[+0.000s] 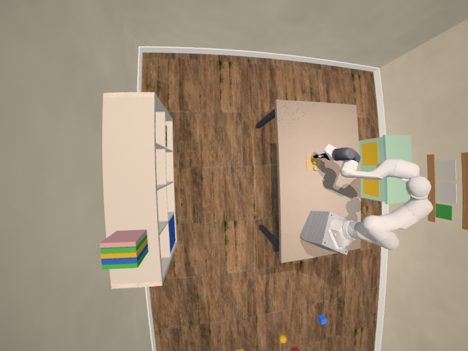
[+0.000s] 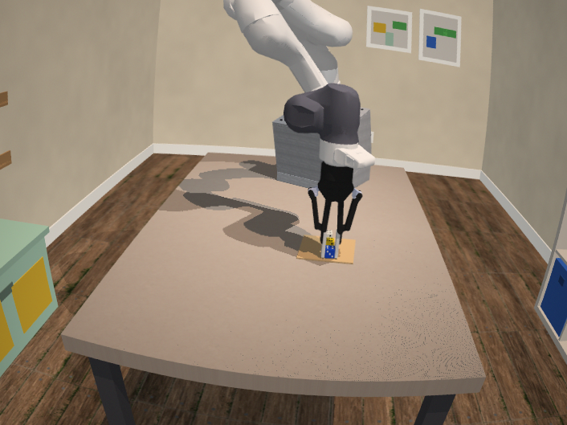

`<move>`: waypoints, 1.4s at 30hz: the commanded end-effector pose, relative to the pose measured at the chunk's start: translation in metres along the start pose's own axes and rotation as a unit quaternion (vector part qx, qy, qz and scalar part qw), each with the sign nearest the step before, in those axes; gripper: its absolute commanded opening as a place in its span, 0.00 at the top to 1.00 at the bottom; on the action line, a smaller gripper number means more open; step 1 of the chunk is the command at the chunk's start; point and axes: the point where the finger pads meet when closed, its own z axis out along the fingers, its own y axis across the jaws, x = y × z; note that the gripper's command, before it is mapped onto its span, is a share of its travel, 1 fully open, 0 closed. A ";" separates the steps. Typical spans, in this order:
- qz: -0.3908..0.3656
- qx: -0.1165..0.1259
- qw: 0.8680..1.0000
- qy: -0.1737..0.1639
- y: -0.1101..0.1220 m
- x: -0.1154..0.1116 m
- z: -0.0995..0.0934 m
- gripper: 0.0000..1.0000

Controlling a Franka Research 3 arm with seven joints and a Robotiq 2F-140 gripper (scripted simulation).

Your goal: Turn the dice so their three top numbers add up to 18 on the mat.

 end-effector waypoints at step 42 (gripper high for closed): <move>0.001 -0.001 1.000 0.000 0.000 0.000 0.001 0.75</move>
